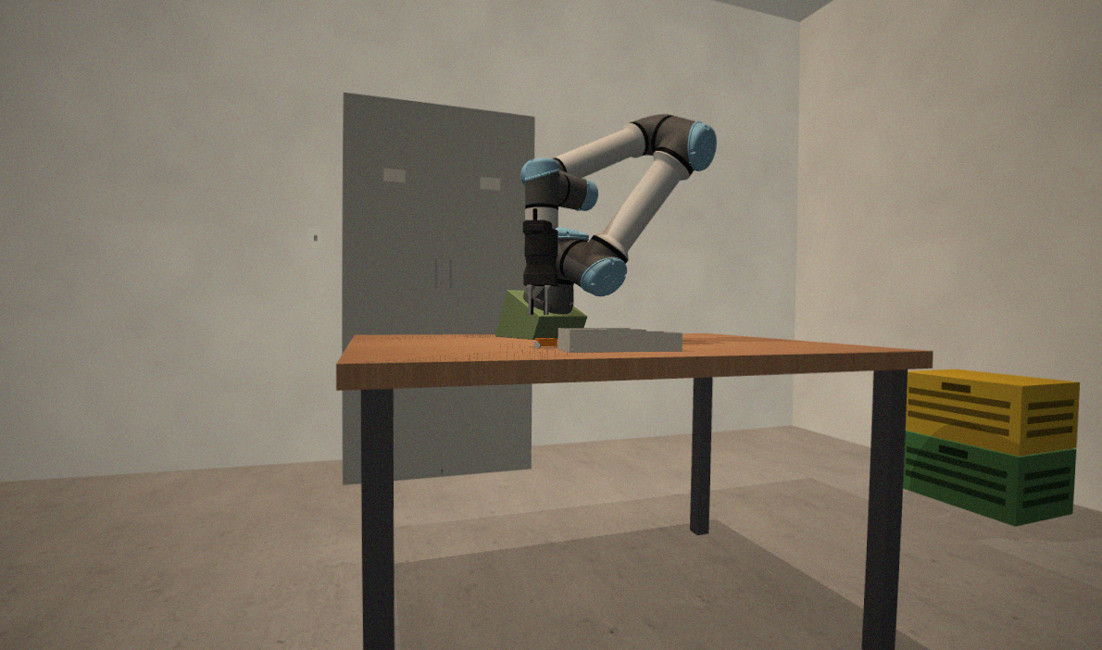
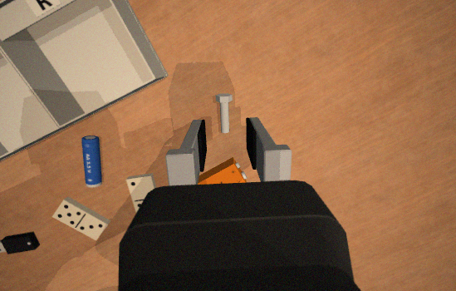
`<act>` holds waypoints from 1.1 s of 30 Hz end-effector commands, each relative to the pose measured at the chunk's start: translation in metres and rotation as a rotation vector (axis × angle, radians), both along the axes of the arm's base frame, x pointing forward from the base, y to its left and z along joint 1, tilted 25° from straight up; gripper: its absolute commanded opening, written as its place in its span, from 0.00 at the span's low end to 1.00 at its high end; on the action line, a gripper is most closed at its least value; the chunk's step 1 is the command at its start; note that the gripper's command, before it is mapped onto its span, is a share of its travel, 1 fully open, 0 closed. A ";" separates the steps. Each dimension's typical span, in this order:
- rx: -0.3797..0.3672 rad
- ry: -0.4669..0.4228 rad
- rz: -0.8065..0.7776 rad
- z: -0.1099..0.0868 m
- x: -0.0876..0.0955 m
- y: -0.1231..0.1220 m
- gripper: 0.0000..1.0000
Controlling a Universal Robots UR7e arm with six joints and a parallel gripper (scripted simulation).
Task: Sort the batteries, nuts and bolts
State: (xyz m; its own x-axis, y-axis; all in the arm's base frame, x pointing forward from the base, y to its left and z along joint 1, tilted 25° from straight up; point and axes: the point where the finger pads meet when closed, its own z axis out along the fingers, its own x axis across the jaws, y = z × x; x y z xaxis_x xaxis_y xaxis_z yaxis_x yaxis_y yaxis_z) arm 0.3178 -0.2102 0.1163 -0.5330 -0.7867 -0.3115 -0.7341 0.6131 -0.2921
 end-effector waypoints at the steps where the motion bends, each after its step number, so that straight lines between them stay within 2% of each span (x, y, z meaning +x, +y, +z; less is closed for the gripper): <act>1: 0.000 -0.001 -0.001 0.000 0.000 0.000 0.62; 14: 0.000 -0.001 -0.001 0.000 0.000 0.000 0.62; 28: 0.005 0.001 0.000 -0.052 0.024 0.004 0.62; 33: 0.004 0.001 0.000 -0.056 0.028 0.002 0.62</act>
